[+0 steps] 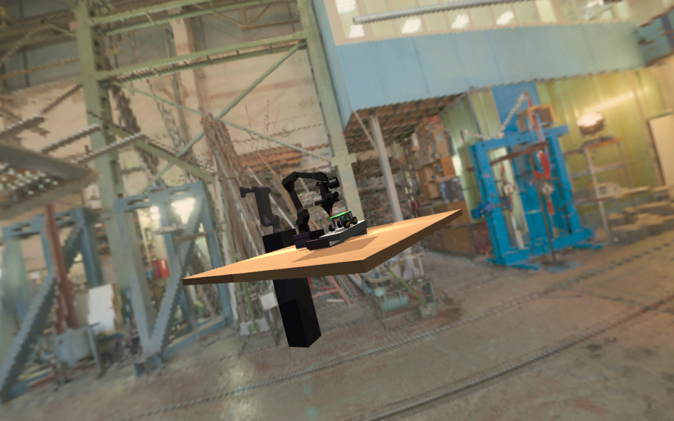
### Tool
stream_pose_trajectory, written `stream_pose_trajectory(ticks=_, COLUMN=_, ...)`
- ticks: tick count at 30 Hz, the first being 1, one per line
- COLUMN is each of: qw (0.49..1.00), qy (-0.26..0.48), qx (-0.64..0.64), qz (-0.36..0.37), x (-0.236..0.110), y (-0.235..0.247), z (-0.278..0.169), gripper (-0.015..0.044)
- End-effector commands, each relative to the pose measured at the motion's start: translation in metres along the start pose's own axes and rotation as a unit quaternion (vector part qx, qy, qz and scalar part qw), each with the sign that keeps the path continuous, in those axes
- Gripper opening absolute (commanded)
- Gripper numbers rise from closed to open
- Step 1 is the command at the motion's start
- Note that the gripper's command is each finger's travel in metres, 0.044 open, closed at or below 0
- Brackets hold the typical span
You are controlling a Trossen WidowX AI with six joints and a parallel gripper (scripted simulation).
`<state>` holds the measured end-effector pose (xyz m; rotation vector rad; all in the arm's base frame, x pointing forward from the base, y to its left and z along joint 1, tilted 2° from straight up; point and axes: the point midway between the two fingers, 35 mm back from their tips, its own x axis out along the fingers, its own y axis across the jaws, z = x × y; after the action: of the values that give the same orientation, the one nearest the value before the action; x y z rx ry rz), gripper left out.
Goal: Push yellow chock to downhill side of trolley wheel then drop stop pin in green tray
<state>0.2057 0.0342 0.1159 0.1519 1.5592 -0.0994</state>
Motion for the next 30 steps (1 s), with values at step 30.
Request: stream_pose_trajectory(ticks=30, qw=1.0, qy=0.0, qx=-0.002, qz=-0.007, x=0.008, y=-0.112, z=0.023, gripper=0.0)
